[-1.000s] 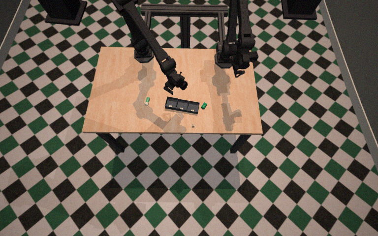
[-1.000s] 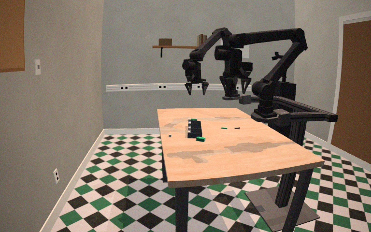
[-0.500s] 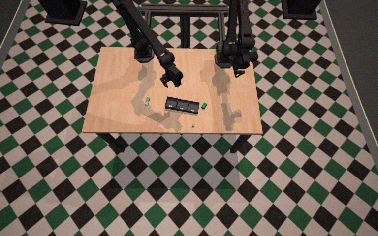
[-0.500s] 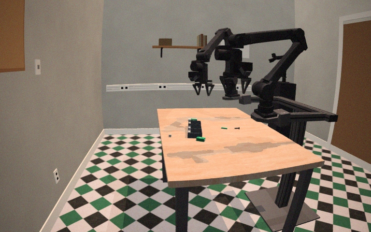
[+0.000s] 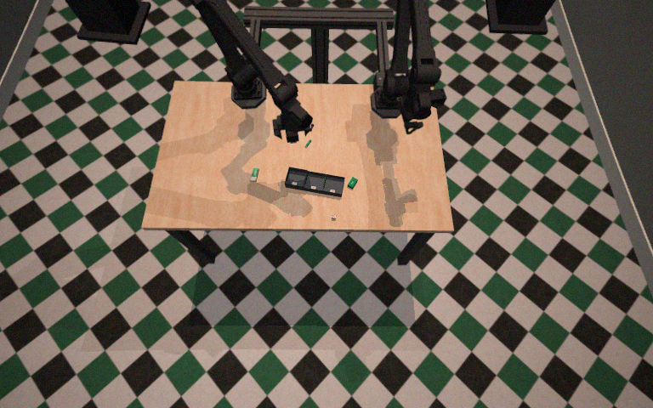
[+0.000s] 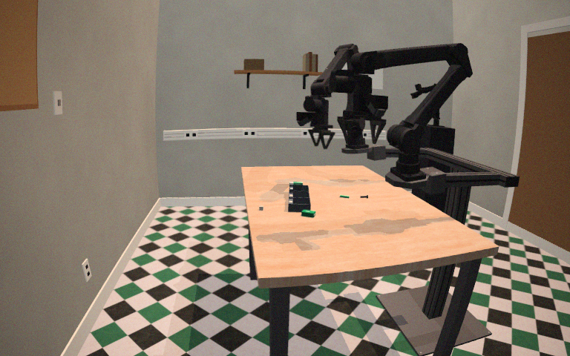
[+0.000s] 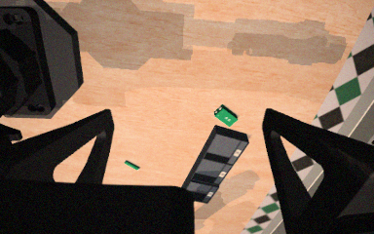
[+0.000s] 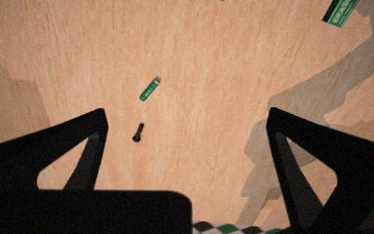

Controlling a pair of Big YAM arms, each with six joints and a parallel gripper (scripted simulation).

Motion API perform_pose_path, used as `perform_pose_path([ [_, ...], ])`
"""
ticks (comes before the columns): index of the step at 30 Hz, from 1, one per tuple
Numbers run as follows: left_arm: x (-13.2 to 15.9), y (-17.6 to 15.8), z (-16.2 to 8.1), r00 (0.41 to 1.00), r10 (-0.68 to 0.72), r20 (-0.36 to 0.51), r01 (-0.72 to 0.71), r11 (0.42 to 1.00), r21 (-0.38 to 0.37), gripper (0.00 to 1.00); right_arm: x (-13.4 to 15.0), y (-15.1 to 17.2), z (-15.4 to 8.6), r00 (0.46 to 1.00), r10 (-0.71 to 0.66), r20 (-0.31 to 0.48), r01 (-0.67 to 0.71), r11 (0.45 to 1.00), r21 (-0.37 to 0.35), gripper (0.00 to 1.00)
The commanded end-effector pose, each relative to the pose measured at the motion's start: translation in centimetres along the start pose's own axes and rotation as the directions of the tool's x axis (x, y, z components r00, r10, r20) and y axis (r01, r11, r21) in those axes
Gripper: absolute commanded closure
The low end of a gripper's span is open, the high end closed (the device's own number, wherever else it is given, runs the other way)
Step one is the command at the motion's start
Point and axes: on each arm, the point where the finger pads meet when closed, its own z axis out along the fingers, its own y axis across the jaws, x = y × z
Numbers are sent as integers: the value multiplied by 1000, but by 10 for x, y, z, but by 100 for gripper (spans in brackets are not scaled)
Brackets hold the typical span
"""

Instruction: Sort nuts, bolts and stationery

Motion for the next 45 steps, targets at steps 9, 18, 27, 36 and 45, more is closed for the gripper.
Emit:
perform_pose_path([
  [9,-1,2,-2,1000,-16,-2,16,1000,3,0,-10,5,-9,985,174,13,-174,985,7,0],
  [18,-1,2,-2,1000,-16,-2,16,1000,3,0,-7,1,-5,985,171,3,-171,985,17,0],
  [27,-1,2,-2,1000,-16,-2,16,1000,3,0,-10,1,-6,987,161,5,-161,987,16,0],
  [36,-1,2,-2,1000,-16,-2,16,1000,3,0,-12,2,-7,987,158,7,-158,987,13,0],
  [45,-1,2,-2,1000,-16,-2,16,1000,3,0,-8,3,-7,988,156,13,-156,988,4,0],
])
